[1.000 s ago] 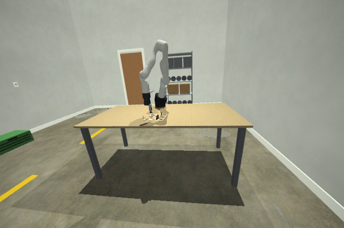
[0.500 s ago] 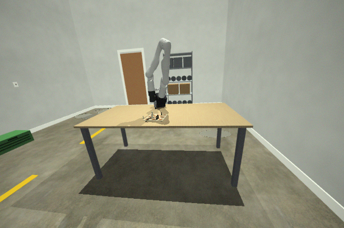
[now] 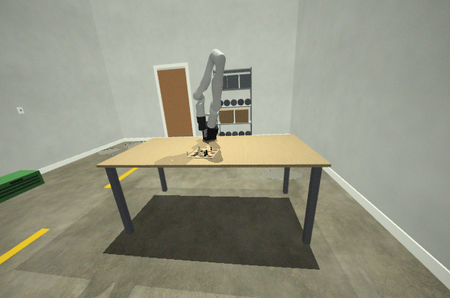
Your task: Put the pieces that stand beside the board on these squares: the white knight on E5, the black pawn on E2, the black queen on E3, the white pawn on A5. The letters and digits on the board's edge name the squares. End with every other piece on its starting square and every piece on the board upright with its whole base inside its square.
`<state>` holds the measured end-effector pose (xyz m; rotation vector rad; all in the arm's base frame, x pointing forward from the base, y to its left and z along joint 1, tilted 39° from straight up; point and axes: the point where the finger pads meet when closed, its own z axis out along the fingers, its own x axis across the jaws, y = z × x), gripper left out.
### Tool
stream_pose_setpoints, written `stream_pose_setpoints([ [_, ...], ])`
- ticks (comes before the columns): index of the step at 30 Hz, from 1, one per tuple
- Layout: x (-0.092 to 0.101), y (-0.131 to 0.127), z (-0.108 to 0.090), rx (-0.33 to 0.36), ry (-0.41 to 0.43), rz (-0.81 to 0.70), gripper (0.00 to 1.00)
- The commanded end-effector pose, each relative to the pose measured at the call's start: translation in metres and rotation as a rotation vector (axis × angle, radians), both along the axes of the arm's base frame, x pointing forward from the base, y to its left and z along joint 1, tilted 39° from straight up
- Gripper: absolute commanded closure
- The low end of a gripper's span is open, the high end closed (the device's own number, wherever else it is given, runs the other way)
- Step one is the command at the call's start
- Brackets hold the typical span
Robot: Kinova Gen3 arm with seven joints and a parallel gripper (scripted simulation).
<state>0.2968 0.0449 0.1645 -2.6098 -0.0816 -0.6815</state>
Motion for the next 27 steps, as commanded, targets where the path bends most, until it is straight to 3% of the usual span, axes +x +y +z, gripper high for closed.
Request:
stream_pose_setpoints([
  [1, 0.0, 0.001, 0.0, -0.002, -0.005, 0.001, 1.0],
  [27, 0.006, 0.007, -0.011, -0.008, 0.0, 0.006, 1.0],
])
